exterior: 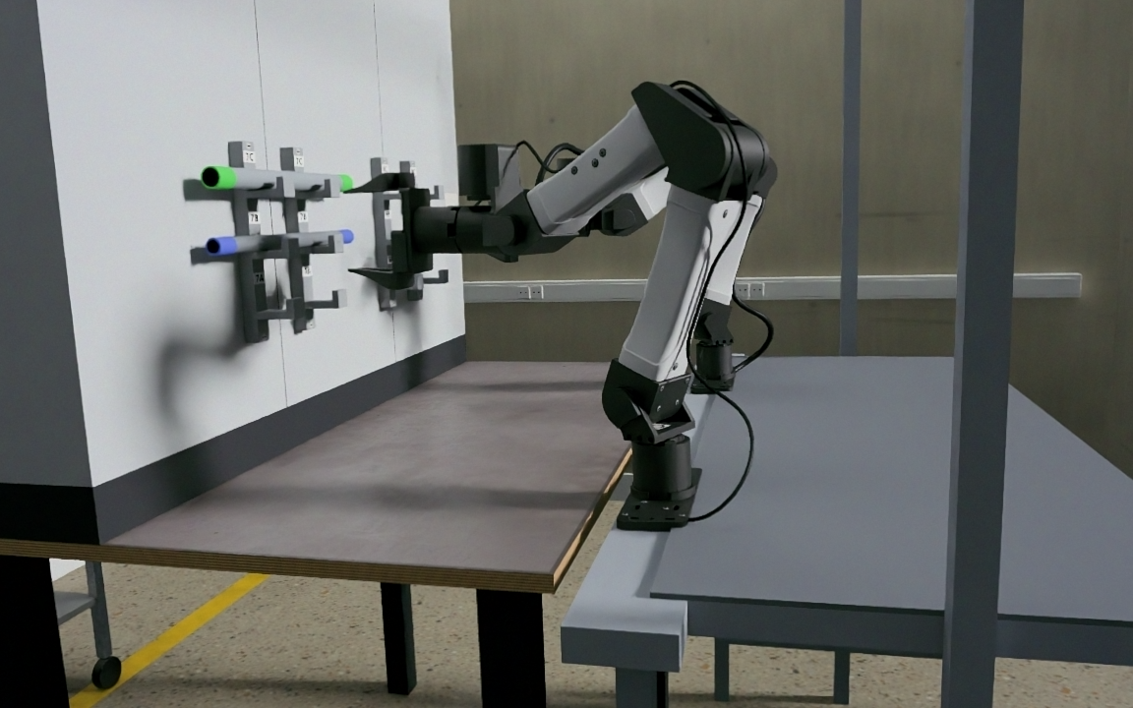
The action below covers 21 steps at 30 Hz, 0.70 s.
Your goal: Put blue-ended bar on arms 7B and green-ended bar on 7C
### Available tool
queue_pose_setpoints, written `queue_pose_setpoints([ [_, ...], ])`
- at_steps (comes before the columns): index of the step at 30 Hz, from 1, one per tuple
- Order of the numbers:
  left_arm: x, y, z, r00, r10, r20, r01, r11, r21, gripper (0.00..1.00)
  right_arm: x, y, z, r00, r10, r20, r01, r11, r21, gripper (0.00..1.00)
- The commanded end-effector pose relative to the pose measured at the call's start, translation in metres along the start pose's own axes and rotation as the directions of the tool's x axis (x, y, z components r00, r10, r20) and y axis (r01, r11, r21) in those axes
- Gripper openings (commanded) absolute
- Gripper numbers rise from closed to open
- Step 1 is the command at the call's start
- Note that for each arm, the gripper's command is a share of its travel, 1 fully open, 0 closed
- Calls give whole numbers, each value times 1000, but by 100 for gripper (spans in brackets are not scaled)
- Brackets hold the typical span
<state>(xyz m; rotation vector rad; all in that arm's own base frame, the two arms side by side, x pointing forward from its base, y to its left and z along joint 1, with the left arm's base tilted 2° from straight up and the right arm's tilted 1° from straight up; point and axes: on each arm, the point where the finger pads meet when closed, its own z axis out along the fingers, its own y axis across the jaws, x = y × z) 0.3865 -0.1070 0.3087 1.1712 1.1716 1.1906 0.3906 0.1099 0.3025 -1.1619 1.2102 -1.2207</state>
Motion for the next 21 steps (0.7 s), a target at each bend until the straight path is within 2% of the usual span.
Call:
queue_pose_setpoints([
  [1,0,-2,-6,1000,9,-23,-9,1000,15,100,3,6,-3,1000,-13,4,13,1000,-22,100],
  [21,-32,0,-16,1000,9,-23,-9,1000,15,100,3,6,-3,1000,-13,4,13,1000,-22,100],
])
